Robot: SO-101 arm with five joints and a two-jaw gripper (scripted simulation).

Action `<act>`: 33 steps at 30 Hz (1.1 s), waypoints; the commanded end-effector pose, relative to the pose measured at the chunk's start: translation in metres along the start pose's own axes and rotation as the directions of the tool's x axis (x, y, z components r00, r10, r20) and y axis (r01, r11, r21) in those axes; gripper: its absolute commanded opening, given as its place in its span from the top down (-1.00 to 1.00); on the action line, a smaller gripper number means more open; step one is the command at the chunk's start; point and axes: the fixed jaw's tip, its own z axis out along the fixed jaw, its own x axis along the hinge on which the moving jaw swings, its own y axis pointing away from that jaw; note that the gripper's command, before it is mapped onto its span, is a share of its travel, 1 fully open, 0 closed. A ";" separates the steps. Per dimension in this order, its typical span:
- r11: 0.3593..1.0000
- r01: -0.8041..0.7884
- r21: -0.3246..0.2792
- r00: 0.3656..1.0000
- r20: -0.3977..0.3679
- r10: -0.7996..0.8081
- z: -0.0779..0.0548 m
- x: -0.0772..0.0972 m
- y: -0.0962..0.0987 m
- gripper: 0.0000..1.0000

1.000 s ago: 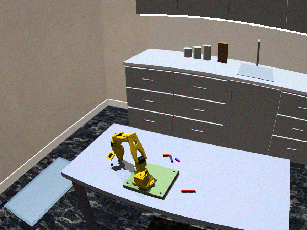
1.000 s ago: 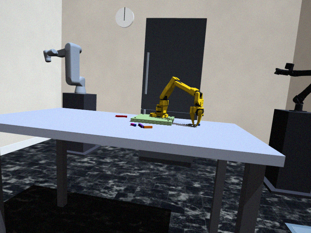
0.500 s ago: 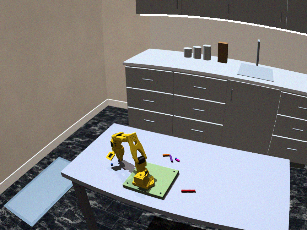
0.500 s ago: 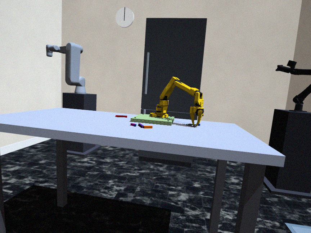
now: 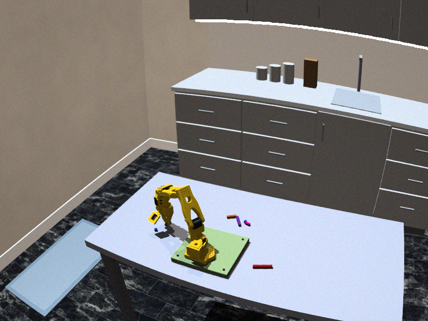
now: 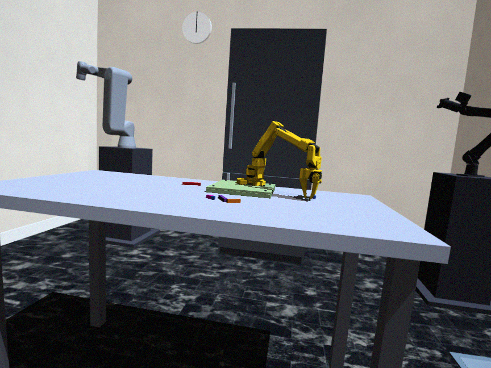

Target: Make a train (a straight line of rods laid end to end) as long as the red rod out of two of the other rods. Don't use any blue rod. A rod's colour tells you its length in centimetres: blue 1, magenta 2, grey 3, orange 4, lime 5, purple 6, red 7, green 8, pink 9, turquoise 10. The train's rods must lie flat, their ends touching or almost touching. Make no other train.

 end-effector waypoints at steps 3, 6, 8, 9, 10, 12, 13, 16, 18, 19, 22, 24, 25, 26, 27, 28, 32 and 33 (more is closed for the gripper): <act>1.000 -0.010 -0.024 1.000 0.005 0.010 0.005 -0.001 0.004 0.86; 1.000 -0.010 -0.024 1.000 0.005 0.010 0.005 -0.001 0.004 0.82; 1.000 -0.010 -0.024 1.000 0.005 0.010 0.005 -0.001 0.004 0.81; 1.000 -0.010 -0.024 1.000 0.005 0.010 0.005 -0.001 0.004 0.81; 1.000 -0.010 -0.024 1.000 0.005 0.010 0.005 -0.001 0.004 0.80; 1.000 -0.010 -0.024 1.000 0.005 0.010 0.005 -0.001 0.004 0.77; 1.000 -0.010 -0.024 1.000 0.005 0.010 0.005 -0.001 0.004 0.75; 1.000 -0.010 -0.024 1.000 0.005 0.010 0.005 -0.001 0.004 0.71; 1.000 -0.010 -0.024 1.000 0.005 0.010 0.005 -0.001 0.004 0.69; 1.000 -0.010 -0.024 1.000 0.005 0.010 0.005 -0.001 0.004 0.68; 1.000 -0.010 -0.024 1.000 0.005 0.010 0.005 -0.001 0.004 0.66; 1.000 -0.010 -0.024 1.000 0.005 0.010 0.005 -0.001 0.004 0.66; 1.000 -0.010 -0.024 1.000 0.005 0.010 0.005 -0.001 0.004 0.66; 1.000 -0.010 -0.024 1.000 0.005 0.010 0.005 -0.001 0.004 0.66; 1.000 -0.010 -0.024 1.000 0.005 0.010 0.005 -0.001 0.004 0.66; 1.000 -0.010 -0.024 1.000 0.005 0.010 0.005 -0.001 0.004 0.65; 1.000 -0.010 -0.024 1.000 0.005 0.010 0.005 -0.001 0.005 0.65; 1.000 -0.010 -0.024 1.000 0.005 0.010 0.005 -0.001 0.005 0.65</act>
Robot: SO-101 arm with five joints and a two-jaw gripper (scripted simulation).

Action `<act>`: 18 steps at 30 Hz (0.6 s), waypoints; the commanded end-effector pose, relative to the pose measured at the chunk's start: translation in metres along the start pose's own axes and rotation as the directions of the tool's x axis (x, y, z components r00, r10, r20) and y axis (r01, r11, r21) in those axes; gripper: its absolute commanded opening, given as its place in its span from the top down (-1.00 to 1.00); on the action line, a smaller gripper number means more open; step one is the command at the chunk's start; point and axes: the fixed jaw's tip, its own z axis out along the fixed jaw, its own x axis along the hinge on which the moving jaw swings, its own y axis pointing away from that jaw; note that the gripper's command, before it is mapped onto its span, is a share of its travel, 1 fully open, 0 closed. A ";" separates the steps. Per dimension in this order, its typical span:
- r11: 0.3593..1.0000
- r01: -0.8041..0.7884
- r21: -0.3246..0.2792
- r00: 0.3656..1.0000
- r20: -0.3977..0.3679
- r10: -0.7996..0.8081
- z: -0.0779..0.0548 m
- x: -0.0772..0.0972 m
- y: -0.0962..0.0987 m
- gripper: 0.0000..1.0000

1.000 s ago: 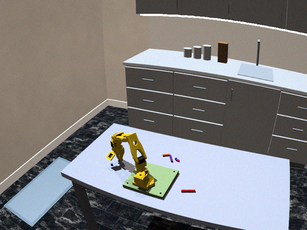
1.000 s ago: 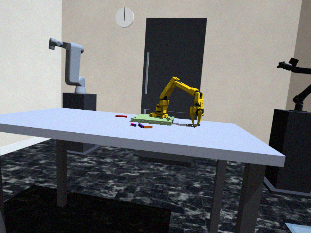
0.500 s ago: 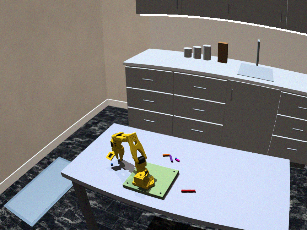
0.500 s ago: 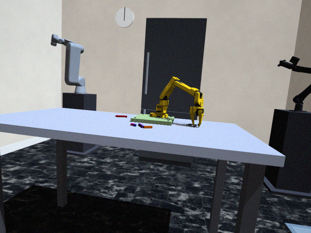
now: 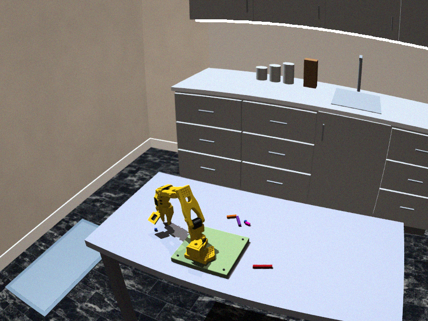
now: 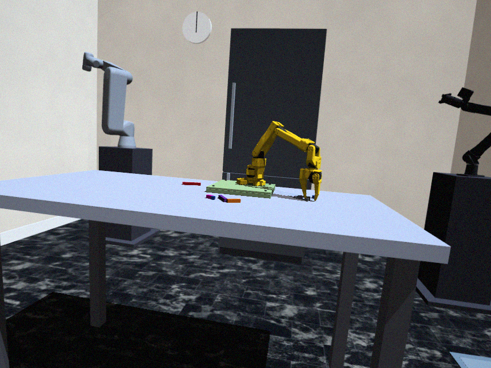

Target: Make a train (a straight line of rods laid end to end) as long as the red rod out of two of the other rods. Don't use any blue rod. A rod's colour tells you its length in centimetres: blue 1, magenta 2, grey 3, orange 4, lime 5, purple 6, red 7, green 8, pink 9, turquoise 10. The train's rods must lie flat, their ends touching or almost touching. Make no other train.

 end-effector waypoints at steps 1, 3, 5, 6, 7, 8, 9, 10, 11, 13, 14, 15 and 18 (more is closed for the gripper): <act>1.000 -0.010 -0.020 1.000 0.004 0.010 0.004 -0.001 0.005 0.65; 1.000 -0.010 -0.020 1.000 0.004 0.010 0.003 -0.001 0.007 0.65; 1.000 -0.010 -0.020 1.000 0.004 0.010 0.003 -0.001 0.009 0.65; 1.000 -0.010 -0.020 1.000 0.004 0.010 0.002 -0.001 0.010 0.65; 1.000 -0.010 -0.020 1.000 0.004 0.010 0.002 -0.001 0.010 0.65; 1.000 -0.010 -0.020 1.000 0.004 0.010 0.002 -0.001 0.011 0.65; 1.000 -0.010 -0.020 1.000 0.004 0.010 0.002 -0.001 0.011 0.65; 1.000 -0.010 -0.020 1.000 0.004 0.010 0.002 -0.001 0.011 0.65; 1.000 -0.010 -0.020 1.000 0.004 0.010 0.002 -0.001 0.011 0.65; 1.000 -0.010 -0.020 1.000 0.004 0.010 0.002 -0.001 0.011 0.65; 1.000 -0.010 -0.020 1.000 0.004 0.010 0.002 -0.001 0.011 0.65; 1.000 -0.010 -0.020 1.000 0.004 0.010 0.002 -0.001 0.011 0.65; 1.000 -0.010 -0.020 1.000 0.004 0.010 0.002 -0.001 0.011 0.65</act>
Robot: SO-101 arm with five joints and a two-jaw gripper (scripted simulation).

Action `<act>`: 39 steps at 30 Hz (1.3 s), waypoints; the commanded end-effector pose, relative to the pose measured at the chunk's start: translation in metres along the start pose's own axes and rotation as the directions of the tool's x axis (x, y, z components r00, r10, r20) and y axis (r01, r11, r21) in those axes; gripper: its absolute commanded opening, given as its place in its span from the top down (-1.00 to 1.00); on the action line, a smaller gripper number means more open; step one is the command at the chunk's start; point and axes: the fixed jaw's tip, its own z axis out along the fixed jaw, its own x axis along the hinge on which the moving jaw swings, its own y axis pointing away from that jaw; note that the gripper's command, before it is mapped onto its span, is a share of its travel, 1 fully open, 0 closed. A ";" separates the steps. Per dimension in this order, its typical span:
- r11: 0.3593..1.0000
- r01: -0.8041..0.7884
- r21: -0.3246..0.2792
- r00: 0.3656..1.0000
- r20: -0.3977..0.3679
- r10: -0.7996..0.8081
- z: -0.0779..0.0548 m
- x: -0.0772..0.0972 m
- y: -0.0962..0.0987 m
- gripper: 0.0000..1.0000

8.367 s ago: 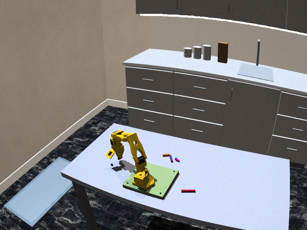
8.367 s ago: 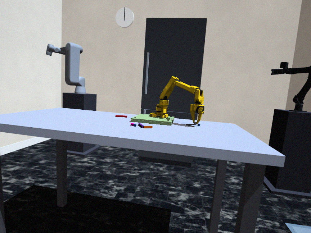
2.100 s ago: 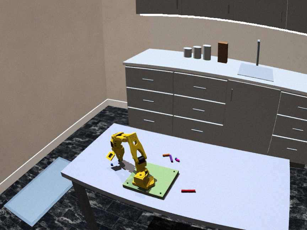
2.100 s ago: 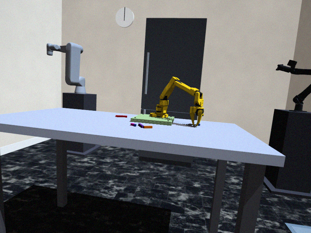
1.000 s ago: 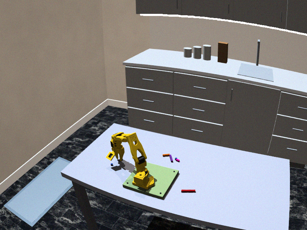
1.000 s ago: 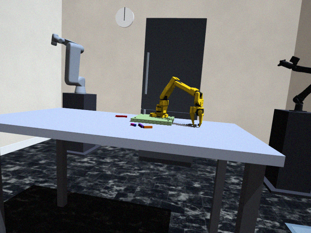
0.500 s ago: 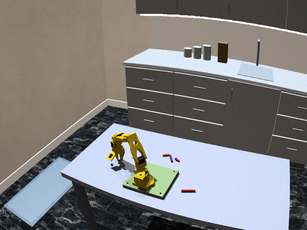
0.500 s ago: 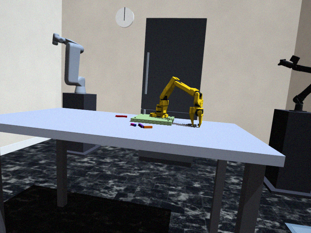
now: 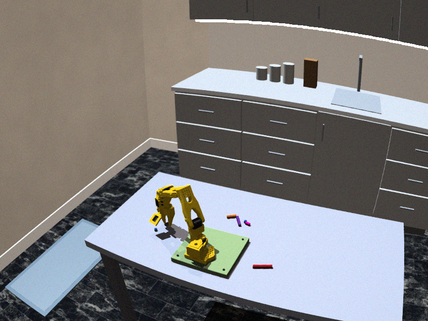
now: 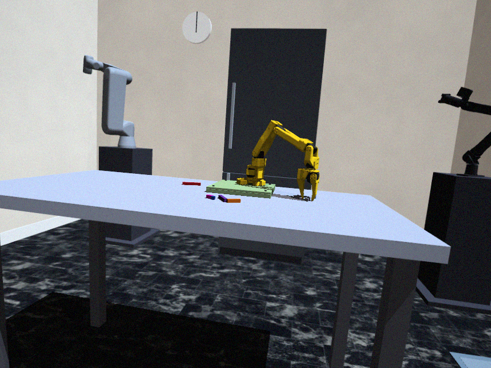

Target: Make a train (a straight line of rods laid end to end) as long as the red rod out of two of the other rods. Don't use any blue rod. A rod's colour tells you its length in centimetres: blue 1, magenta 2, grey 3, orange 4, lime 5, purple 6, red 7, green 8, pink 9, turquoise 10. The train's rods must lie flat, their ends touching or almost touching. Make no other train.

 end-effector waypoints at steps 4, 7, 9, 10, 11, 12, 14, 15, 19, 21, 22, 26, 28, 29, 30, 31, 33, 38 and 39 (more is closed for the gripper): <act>1.000 -0.010 -0.003 1.000 0.002 0.010 0.000 0.001 0.002 0.65; 1.000 -0.010 -0.003 1.000 0.002 0.010 0.000 0.001 0.002 0.65; 1.000 -0.010 -0.003 1.000 0.002 0.010 0.000 0.001 0.002 0.65; 1.000 -0.010 -0.003 1.000 0.002 0.010 0.000 0.001 0.002 0.65; 1.000 -0.010 -0.003 1.000 0.002 0.010 0.000 0.001 0.002 0.65; 1.000 -0.010 -0.003 1.000 0.002 0.010 0.000 0.001 0.002 0.65; 1.000 -0.010 -0.003 1.000 0.002 0.010 0.000 0.001 0.002 0.65; 1.000 -0.010 -0.003 1.000 0.002 0.010 0.000 0.001 0.002 0.65; 1.000 -0.010 -0.003 1.000 0.002 0.010 -0.001 0.001 0.002 0.65; 1.000 -0.010 -0.003 1.000 0.002 0.010 -0.003 0.001 0.002 0.65; 1.000 -0.010 -0.003 1.000 0.002 0.010 -0.004 0.001 0.002 0.65; 1.000 -0.010 -0.003 1.000 0.002 0.010 -0.006 0.001 0.002 0.65; 1.000 -0.010 -0.003 1.000 0.002 0.010 -0.008 0.001 0.002 0.65; 1.000 -0.010 -0.003 1.000 0.002 0.010 -0.010 0.001 0.002 0.65; 1.000 -0.010 -0.003 1.000 0.002 0.010 -0.011 0.001 0.002 0.65; 1.000 -0.010 -0.003 1.000 0.002 0.010 -0.012 0.001 0.002 0.65; 1.000 -0.010 -0.003 1.000 0.002 0.010 -0.014 0.001 0.002 0.65; 1.000 -0.010 -0.003 1.000 0.002 0.010 -0.018 0.001 0.002 0.65; 1.000 -0.010 -0.003 1.000 0.002 0.010 -0.019 0.001 0.002 0.65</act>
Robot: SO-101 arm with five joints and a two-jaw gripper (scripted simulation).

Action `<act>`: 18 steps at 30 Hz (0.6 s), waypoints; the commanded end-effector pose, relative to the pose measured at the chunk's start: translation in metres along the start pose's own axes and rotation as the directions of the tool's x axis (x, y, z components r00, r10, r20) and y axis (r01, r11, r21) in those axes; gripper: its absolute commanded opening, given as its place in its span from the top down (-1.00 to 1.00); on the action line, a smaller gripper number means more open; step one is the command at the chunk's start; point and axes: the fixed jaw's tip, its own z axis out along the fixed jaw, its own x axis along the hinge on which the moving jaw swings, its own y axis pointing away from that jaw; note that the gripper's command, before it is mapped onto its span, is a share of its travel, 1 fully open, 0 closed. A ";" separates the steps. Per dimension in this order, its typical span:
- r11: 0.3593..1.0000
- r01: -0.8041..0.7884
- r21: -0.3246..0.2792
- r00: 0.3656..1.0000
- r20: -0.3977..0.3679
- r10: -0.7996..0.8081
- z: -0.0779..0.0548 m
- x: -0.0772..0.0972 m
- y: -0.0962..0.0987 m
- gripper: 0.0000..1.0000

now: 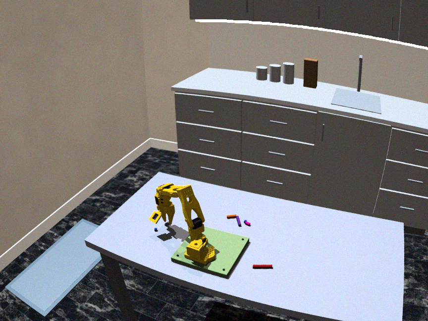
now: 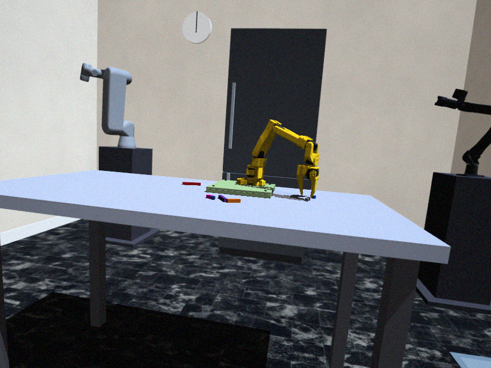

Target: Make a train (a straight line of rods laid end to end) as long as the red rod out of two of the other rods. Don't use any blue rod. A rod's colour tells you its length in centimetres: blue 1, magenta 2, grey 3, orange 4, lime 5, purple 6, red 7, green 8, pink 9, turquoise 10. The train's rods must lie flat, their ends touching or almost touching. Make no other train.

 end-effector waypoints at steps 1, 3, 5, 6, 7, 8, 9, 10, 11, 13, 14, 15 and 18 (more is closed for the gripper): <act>1.000 -0.010 0.024 1.000 -0.002 0.010 -0.008 0.001 -0.003 0.65; 1.000 -0.010 0.024 1.000 -0.002 0.010 -0.008 0.001 -0.003 0.65; 1.000 -0.010 0.024 1.000 -0.002 0.010 -0.008 0.001 -0.003 0.65; 1.000 -0.010 0.024 1.000 -0.002 0.010 -0.008 0.001 -0.003 0.65; 1.000 -0.010 0.024 1.000 -0.002 0.010 -0.008 0.001 -0.003 0.65; 1.000 -0.010 0.024 1.000 -0.002 0.010 -0.008 0.001 -0.003 0.65; 1.000 -0.010 0.024 1.000 -0.002 0.010 -0.008 0.001 -0.003 0.65; 1.000 -0.010 0.024 1.000 -0.002 0.010 -0.008 0.001 -0.003 0.65; 1.000 -0.010 0.024 1.000 -0.002 0.010 -0.009 0.001 -0.003 0.65; 1.000 -0.010 0.024 1.000 -0.002 0.010 -0.010 0.001 -0.003 0.65; 1.000 -0.010 0.024 1.000 -0.002 0.010 -0.011 0.001 -0.003 0.65; 1.000 -0.010 0.024 1.000 -0.002 0.010 -0.012 0.001 -0.003 0.65; 1.000 -0.010 0.024 1.000 -0.002 0.010 -0.016 0.001 -0.003 0.65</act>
